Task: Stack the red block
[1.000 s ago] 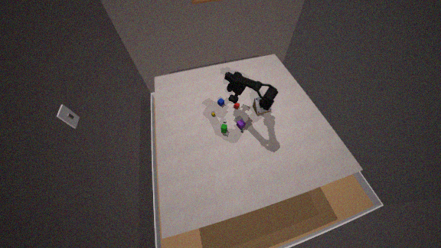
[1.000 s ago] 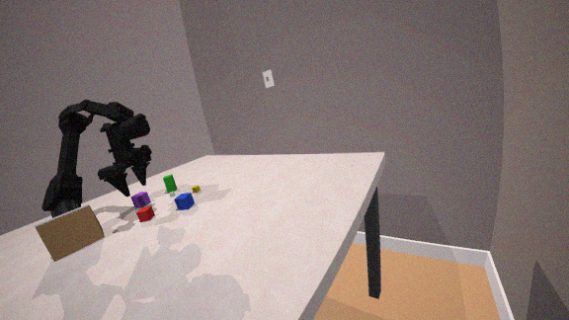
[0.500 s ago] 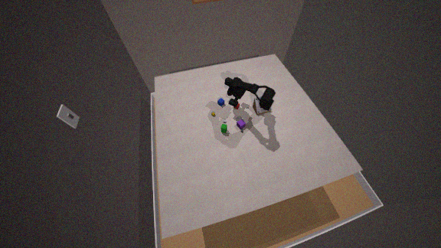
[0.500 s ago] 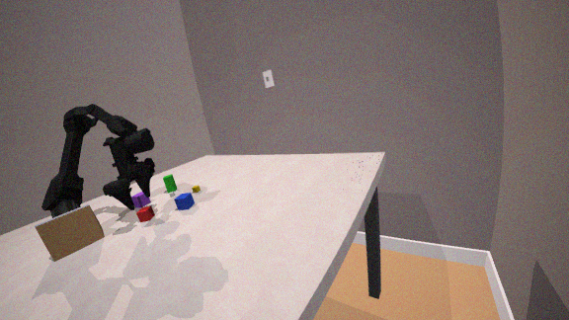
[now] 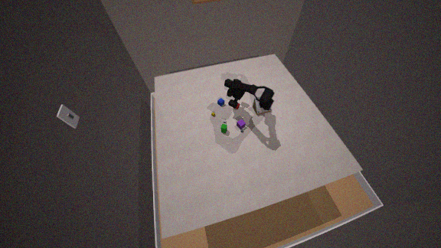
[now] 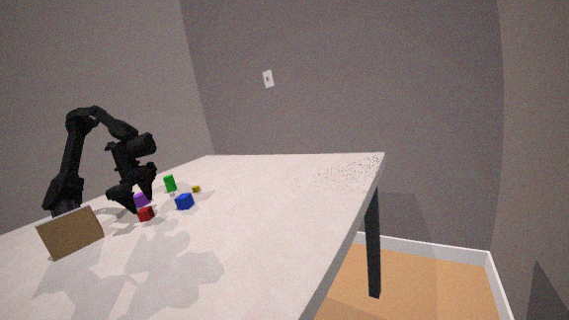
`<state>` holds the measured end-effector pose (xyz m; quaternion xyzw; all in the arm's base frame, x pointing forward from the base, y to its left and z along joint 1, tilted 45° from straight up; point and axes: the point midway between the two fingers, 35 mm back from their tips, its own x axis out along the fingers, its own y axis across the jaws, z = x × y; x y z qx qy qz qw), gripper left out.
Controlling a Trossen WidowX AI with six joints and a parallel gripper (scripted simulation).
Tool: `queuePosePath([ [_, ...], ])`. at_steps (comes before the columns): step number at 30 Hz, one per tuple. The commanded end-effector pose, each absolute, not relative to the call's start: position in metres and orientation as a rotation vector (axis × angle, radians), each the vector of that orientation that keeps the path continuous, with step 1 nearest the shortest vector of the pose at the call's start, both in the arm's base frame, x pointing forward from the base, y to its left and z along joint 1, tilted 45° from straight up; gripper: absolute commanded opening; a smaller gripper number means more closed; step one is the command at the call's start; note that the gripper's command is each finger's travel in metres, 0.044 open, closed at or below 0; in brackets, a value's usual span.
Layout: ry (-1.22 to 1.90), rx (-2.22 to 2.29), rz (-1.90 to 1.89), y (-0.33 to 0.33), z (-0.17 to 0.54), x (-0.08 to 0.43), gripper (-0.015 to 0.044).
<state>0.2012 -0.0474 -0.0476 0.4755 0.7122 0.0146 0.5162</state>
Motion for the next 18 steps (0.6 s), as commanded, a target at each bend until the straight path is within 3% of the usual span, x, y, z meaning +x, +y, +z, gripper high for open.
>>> queuePosePath([
  [1,1.721,1.15,0.038,-0.039,-0.054,0.199,0.044],
  [18,1.721,1.151,0.04,-0.021,-0.071,0.197,0.044],
])
